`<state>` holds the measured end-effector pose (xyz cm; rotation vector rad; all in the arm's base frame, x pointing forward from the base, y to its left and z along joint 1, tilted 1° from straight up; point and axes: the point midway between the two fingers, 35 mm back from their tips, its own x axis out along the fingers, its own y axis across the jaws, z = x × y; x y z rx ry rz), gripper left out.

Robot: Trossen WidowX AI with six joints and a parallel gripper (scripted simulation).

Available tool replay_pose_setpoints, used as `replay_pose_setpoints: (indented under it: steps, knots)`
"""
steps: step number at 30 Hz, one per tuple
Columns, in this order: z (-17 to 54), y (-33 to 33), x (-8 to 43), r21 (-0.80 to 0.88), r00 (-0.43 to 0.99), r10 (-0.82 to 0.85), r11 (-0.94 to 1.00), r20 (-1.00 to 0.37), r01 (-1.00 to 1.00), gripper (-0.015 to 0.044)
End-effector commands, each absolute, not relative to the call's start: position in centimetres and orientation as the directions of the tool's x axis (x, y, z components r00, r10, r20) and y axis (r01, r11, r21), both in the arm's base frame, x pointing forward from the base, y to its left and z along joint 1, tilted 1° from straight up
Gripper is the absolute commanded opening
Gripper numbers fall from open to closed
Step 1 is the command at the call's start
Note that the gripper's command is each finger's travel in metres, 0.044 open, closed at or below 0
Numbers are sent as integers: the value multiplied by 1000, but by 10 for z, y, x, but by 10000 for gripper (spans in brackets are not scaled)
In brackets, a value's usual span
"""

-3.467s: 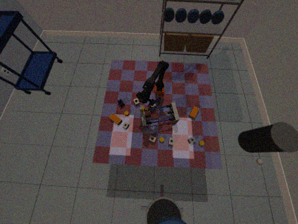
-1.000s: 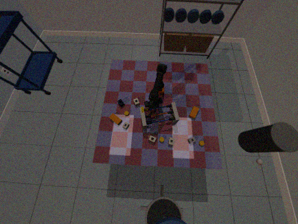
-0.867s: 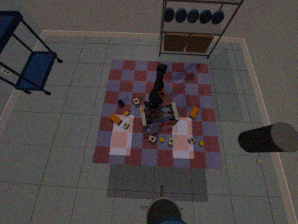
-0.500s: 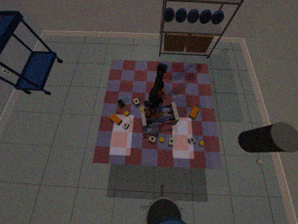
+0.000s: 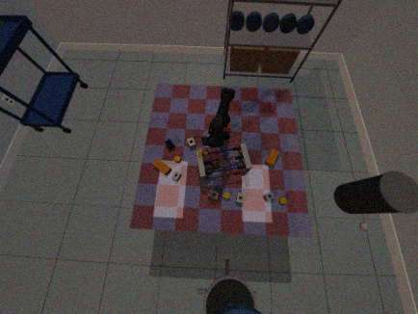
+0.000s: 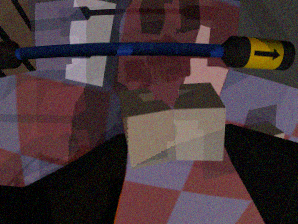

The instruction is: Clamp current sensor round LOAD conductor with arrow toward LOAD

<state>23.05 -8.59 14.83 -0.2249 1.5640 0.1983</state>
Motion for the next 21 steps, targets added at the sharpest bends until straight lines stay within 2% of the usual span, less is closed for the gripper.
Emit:
replay_pose_setpoints:
  steps: [1, 8, 21]
  knots:
    - [168, -84, 228, -17, 6, -16, 964, -1000, -265, 0]
    - [180, -83, 226, -16, 6, -15, 954, -1000, -300, 0]
    - [178, -81, 242, -16, 7, -15, 727, -1000, -687, 0]
